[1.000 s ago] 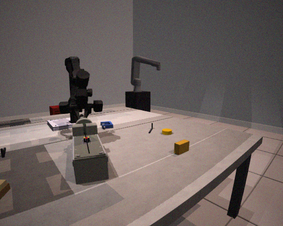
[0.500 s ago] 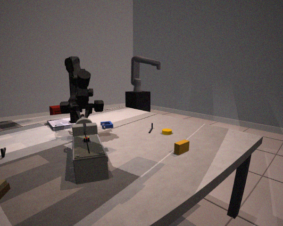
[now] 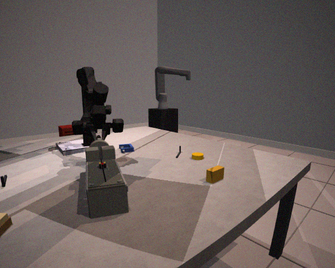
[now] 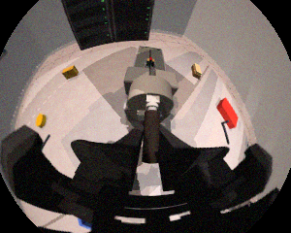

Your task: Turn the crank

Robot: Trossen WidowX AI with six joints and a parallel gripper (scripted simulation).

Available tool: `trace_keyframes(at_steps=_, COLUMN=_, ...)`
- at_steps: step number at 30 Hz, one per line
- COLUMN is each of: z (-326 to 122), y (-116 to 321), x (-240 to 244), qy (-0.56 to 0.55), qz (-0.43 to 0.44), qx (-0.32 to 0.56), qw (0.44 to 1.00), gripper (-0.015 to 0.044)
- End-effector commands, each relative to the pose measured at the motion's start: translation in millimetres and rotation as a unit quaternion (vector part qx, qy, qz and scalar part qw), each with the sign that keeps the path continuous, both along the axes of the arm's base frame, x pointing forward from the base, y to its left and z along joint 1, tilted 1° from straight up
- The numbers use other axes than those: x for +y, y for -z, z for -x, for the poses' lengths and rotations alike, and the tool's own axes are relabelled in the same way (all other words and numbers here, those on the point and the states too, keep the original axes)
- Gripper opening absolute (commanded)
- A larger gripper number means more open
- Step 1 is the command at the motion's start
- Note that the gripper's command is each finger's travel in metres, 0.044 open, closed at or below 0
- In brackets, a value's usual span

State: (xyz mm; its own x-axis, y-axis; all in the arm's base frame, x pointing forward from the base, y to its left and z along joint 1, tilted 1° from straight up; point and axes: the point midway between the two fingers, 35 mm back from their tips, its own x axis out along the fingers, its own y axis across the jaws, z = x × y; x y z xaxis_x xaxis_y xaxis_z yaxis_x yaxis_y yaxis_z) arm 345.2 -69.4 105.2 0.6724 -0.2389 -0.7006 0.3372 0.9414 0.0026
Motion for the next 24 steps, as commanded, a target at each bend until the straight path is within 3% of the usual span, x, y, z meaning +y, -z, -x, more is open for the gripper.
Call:
trace_keyframes(at_steps=1, z=-2.9, y=0.6, x=8.7, qy=-0.012, qz=-0.006, qx=-0.002, qw=1.000, gripper=0.0000)
trace_keyframes(at_steps=24, z=-4.9, y=4.1, x=14.3, qy=-0.012, qz=-0.007, qx=-0.002, qw=1.000, gripper=0.0000)
